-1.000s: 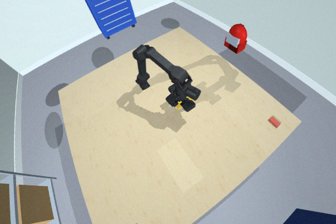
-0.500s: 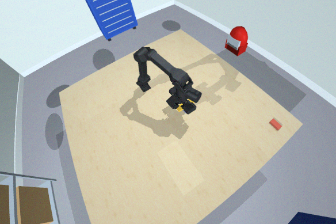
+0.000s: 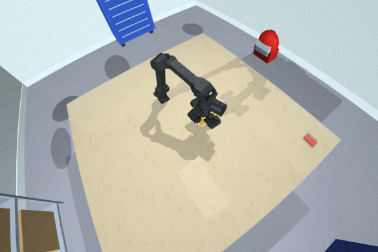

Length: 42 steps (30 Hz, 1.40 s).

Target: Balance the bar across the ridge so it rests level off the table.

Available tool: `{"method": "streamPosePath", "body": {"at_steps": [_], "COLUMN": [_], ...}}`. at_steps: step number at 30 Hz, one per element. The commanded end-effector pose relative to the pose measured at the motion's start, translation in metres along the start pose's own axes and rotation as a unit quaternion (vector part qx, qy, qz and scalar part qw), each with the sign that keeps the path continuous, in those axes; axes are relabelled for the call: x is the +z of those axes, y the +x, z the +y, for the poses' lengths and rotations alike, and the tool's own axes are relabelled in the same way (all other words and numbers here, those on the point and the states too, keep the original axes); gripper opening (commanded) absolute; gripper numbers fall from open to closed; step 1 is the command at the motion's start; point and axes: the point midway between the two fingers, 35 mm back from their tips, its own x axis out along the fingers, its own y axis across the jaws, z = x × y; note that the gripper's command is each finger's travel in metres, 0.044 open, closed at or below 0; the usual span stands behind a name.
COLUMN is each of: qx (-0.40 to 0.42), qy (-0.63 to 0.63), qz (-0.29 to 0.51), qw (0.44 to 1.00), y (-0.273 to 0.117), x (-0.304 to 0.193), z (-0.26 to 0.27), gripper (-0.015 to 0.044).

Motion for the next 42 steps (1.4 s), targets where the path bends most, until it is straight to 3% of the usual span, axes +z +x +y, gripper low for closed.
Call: {"method": "streamPosePath", "body": {"at_steps": [1, 42], "qx": [0.0, 0.0], "qy": [0.002, 0.002], "qz": [0.002, 0.002], "qw": [1.0, 1.0], "y": [0.0011, 0.0046], "x": [-0.0006, -0.0004], "z": [0.0, -0.0004], "gripper": [0.0, 0.0]}}
